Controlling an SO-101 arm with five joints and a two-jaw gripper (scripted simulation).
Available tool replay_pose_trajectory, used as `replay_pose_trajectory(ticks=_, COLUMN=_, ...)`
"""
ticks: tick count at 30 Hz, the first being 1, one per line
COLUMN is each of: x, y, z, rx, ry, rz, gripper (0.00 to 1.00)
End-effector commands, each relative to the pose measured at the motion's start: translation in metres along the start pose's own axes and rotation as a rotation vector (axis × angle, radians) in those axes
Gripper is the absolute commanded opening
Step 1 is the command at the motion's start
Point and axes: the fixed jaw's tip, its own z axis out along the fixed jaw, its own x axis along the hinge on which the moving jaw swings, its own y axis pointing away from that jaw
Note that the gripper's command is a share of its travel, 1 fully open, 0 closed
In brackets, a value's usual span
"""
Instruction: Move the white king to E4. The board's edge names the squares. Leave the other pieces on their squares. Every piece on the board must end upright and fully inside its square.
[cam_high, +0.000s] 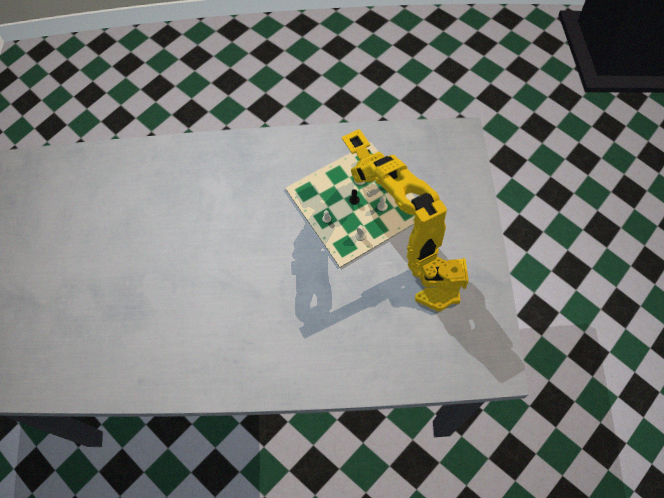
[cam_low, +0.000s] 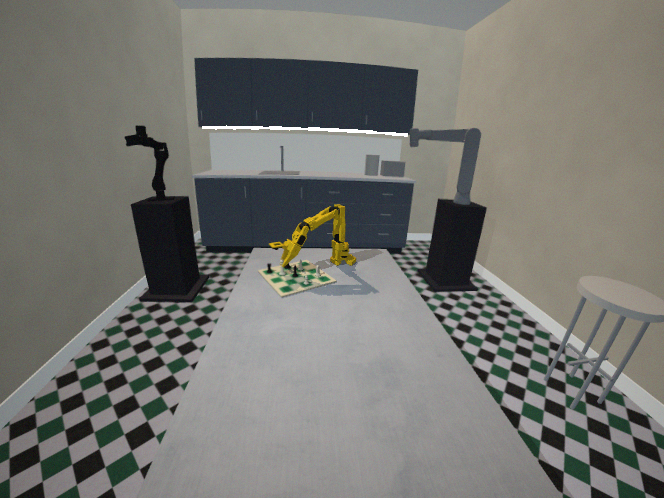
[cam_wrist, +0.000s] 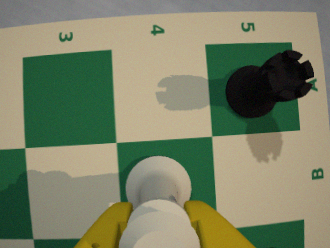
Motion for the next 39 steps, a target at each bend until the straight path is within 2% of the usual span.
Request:
replay_pose_trajectory(ticks=1, x=0.0016, y=-0.0015, z=0.0016, rx=0.002, ry=0.014, rz=0.004, gripper=0.02)
replay_pose_trajectory(ticks=39, x=0.0005, y=-0.0020, z=-0.0002, rx=0.003, ry=0.014, rz=0.004, gripper=0.00)
